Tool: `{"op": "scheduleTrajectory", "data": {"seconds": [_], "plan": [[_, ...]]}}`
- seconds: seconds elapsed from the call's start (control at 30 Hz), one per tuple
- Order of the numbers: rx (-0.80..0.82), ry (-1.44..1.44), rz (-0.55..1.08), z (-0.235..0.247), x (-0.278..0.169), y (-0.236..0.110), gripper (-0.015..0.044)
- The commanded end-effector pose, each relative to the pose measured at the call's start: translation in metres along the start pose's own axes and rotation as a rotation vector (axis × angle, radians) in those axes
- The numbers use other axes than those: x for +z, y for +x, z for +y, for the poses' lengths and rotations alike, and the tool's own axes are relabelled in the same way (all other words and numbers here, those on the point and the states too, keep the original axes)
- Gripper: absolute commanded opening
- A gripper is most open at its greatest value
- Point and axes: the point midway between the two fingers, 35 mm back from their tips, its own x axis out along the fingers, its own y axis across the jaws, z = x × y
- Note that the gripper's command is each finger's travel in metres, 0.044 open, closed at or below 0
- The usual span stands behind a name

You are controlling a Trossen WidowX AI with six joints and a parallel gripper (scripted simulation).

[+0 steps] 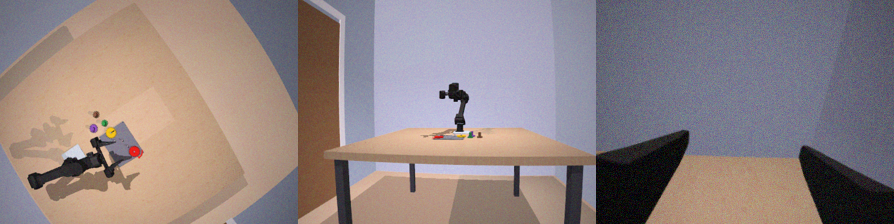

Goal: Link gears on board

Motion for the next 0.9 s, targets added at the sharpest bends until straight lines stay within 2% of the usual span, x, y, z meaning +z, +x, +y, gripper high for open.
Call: {"op": "scheduleTrajectory", "data": {"seconds": [0.0,0.07,0.17,0.33,0.5,0.67,0.77,0.87], "plan": [[0.005,0.008,0.012,0.002,-0.002,0.001,0.0426],[0.039,0.073,0.107,0.014,-0.017,0.011,0.0440],[0.095,0.207,0.337,0.046,-0.053,0.026,0.0440],[0.112,0.370,0.734,0.102,-0.113,0.025,0.0440],[0.021,0.438,1.122,0.153,-0.165,-0.003,0.0440],[-0.182,0.397,1.459,0.194,-0.203,-0.049,0.0440],[-0.303,0.344,1.573,0.207,-0.214,-0.072,0.0440],[-0.313,0.338,1.581,0.208,-0.215,-0.074,0.0440]]}}
